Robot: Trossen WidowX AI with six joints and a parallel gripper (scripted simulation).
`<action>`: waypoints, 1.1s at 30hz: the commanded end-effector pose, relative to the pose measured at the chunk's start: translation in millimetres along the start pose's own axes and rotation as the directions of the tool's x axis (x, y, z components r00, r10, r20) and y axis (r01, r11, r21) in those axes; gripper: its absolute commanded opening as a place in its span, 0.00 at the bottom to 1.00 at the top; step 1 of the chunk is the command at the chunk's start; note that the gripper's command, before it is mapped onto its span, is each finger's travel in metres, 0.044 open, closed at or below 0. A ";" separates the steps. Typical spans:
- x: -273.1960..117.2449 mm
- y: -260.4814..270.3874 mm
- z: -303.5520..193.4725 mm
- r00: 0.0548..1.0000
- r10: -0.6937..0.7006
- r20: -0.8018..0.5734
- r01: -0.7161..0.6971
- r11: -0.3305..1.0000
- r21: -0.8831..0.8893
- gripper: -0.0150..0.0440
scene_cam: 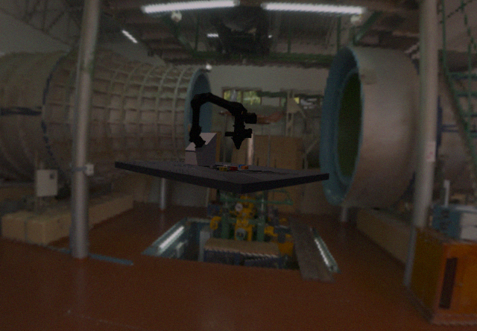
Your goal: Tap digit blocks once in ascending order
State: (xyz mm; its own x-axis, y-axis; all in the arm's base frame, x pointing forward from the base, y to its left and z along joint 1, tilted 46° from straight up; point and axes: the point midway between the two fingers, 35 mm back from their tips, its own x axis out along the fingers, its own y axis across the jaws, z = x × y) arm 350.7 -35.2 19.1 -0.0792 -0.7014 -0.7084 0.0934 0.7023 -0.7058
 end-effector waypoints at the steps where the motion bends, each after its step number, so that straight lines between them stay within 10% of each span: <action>1: -0.9 -26.3 -1.0 1.000 -0.006 0.001 0.006 1.000 -0.010 0.29; 8: 2.5 -26.1 -0.6 1.000 -0.006 0.002 0.006 1.000 -0.010 0.29; 14: 80.1 -27.6 -1.1 1.000 -0.010 0.002 0.010 1.000 -0.010 0.29; 33: 100.1 -27.9 -0.8 1.000 -0.010 0.002 0.011 1.000 -0.010 0.29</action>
State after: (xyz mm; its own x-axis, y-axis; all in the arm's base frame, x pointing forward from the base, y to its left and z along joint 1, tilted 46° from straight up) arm 340.2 -121.7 -29.0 -0.0781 -0.7061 -0.7037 0.0882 0.6982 -0.7104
